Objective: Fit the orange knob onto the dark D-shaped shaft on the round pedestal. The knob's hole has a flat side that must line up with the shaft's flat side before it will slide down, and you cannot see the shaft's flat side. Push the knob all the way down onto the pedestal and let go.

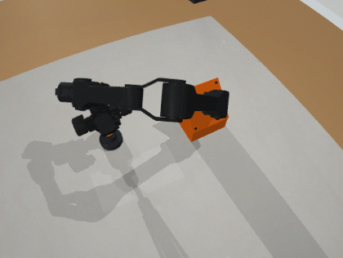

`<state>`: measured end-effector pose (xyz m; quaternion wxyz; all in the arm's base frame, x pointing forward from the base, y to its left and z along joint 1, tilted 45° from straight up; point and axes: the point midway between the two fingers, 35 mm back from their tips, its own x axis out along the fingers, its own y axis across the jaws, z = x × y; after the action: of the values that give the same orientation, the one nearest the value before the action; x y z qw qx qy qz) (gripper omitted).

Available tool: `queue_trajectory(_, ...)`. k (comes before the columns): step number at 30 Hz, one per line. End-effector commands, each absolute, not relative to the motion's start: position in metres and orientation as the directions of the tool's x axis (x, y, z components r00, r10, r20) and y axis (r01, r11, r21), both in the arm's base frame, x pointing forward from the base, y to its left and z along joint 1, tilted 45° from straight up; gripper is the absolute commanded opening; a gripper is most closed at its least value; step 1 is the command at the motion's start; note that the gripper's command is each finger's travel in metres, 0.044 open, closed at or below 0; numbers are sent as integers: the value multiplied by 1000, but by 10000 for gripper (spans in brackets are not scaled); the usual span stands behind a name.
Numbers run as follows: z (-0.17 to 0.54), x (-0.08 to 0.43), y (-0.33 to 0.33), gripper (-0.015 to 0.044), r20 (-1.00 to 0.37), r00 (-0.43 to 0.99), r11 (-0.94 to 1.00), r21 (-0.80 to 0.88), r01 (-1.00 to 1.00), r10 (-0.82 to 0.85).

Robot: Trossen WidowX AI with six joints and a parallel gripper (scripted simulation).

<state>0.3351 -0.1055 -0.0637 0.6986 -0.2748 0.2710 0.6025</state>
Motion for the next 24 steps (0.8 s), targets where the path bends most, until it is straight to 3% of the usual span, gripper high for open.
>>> queue_trajectory(1,-64,335,-107,0,-710,129,108,-74,-991,693)
queue_trajectory(24,-74,337,-97,0,-709,129,106,-77,-991,693)
